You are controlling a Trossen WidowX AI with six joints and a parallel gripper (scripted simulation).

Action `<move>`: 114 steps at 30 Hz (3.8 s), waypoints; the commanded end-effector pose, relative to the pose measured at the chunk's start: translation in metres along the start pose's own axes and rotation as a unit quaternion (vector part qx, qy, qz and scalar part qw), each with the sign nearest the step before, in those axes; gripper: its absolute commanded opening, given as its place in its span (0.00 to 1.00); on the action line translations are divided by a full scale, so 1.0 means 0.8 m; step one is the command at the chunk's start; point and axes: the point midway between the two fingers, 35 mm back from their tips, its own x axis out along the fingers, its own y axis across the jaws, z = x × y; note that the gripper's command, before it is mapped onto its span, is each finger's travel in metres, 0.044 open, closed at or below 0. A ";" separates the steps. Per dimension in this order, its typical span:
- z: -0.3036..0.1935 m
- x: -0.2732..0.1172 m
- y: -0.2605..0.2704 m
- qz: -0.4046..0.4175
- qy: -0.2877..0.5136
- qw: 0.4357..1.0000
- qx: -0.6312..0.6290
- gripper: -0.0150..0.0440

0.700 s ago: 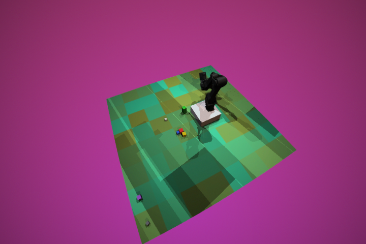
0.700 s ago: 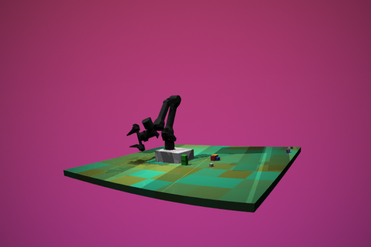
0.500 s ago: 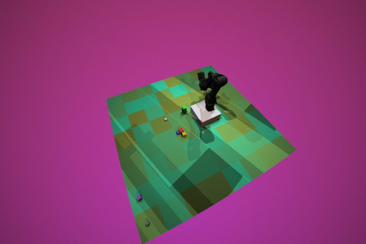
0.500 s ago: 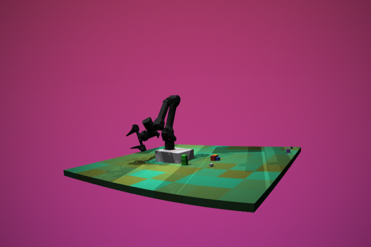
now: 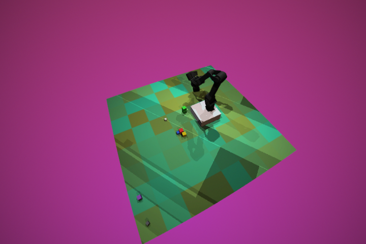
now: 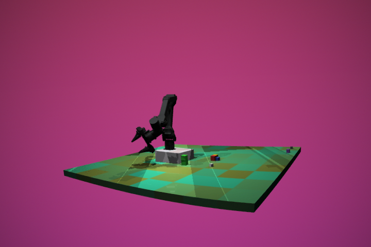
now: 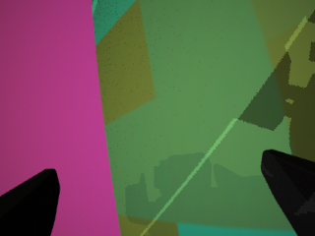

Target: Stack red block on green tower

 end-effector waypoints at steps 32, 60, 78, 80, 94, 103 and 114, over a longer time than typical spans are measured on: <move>-0.254 -0.278 -0.138 0.049 0.408 0.571 -0.711 1.00; -0.148 -0.527 -0.298 0.189 0.479 -0.096 -0.852 1.00; -0.162 -0.499 -0.348 0.189 0.479 -0.100 -0.851 1.00; -0.162 -0.498 -0.349 0.189 0.479 -0.100 -0.851 1.00; -0.169 -0.486 -0.373 0.189 0.479 -0.100 -0.851 1.00; -0.173 -0.477 -0.388 0.189 0.479 -0.100 -0.851 1.00; -0.173 -0.476 -0.389 0.189 0.479 -0.100 -0.851 1.00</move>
